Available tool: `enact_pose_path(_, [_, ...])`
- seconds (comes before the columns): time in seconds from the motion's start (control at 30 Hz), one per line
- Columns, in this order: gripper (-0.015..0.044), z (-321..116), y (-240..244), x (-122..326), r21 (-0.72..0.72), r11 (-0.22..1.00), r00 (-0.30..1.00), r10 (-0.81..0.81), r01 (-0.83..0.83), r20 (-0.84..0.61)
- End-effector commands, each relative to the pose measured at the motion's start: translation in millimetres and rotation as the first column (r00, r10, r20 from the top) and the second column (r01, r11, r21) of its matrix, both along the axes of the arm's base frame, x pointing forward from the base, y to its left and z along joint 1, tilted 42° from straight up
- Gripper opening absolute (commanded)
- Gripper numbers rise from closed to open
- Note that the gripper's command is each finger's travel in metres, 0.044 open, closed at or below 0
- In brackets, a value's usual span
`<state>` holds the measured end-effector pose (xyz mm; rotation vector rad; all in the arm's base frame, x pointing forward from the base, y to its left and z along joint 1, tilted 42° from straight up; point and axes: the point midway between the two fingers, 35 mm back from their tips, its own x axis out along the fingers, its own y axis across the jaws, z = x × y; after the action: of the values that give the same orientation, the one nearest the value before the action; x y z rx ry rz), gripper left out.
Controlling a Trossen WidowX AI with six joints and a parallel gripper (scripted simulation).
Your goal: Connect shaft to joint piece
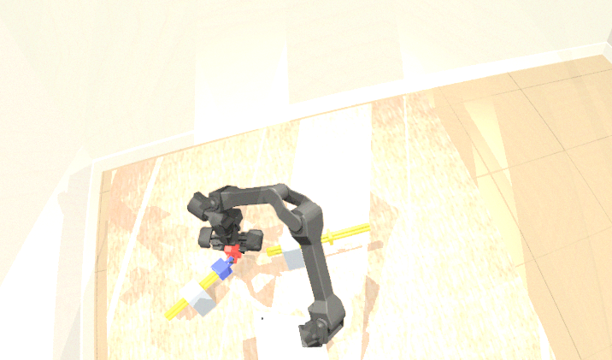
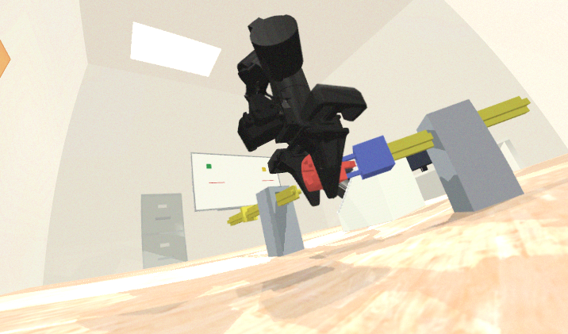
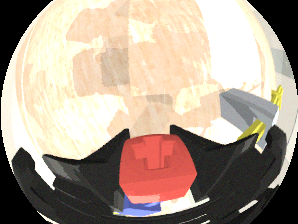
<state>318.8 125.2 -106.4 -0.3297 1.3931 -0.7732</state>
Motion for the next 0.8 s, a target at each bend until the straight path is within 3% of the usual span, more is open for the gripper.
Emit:
enact_pose_path(0.0, [0.0,0.4,-0.4,-0.2,0.0,1.0,1.0,-0.01,0.01,0.009])
enact_pose_path(0.77, [0.0,11.4,-14.7,-10.7,0.034,0.94,0.901,-0.335,0.339,0.276])
